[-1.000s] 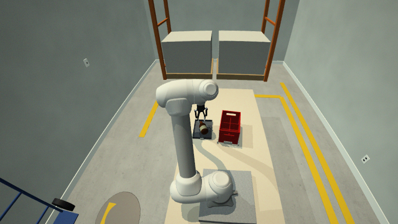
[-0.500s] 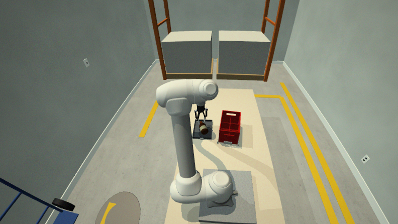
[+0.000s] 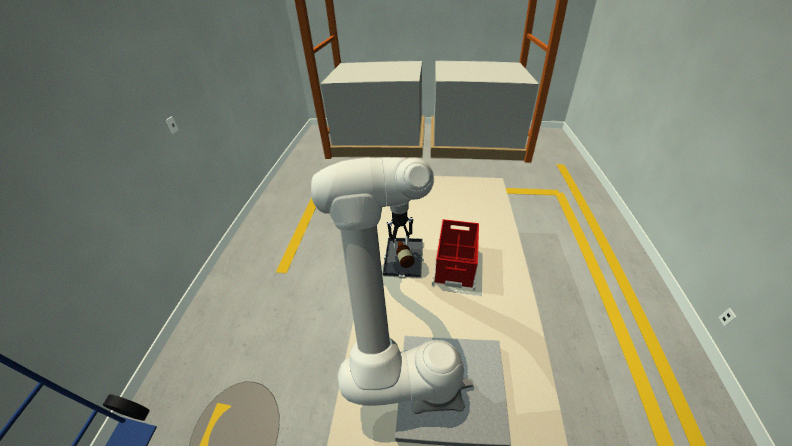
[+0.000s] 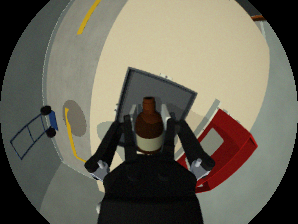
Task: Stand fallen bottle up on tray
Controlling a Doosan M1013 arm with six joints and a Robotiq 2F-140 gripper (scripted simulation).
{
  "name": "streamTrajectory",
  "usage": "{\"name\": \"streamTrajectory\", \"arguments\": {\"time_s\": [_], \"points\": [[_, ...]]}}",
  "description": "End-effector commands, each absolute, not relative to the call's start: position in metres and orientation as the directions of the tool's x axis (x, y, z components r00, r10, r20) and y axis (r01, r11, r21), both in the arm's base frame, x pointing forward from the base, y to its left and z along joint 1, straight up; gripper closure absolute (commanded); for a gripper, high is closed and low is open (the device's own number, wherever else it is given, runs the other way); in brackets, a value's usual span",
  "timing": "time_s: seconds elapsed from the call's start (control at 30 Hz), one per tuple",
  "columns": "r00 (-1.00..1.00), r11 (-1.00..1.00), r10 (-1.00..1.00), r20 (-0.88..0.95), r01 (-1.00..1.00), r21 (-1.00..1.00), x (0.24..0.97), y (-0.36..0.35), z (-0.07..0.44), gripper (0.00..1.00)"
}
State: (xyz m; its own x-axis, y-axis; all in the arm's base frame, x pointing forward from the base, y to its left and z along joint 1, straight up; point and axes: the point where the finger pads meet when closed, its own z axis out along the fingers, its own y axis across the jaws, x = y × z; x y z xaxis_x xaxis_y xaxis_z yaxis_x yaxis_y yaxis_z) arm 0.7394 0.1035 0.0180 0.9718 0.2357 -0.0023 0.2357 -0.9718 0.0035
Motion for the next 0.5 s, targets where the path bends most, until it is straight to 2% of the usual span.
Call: {"name": "streamTrajectory", "arguments": {"time_s": [0.0, 0.47], "points": [[0.972, -0.972, 0.236, -0.002, 0.236, 0.003, 0.739, 0.104, 0.015, 0.56], [0.972, -0.972, 0.236, -0.002, 0.236, 0.003, 0.739, 0.103, 0.003, 0.56]]}}
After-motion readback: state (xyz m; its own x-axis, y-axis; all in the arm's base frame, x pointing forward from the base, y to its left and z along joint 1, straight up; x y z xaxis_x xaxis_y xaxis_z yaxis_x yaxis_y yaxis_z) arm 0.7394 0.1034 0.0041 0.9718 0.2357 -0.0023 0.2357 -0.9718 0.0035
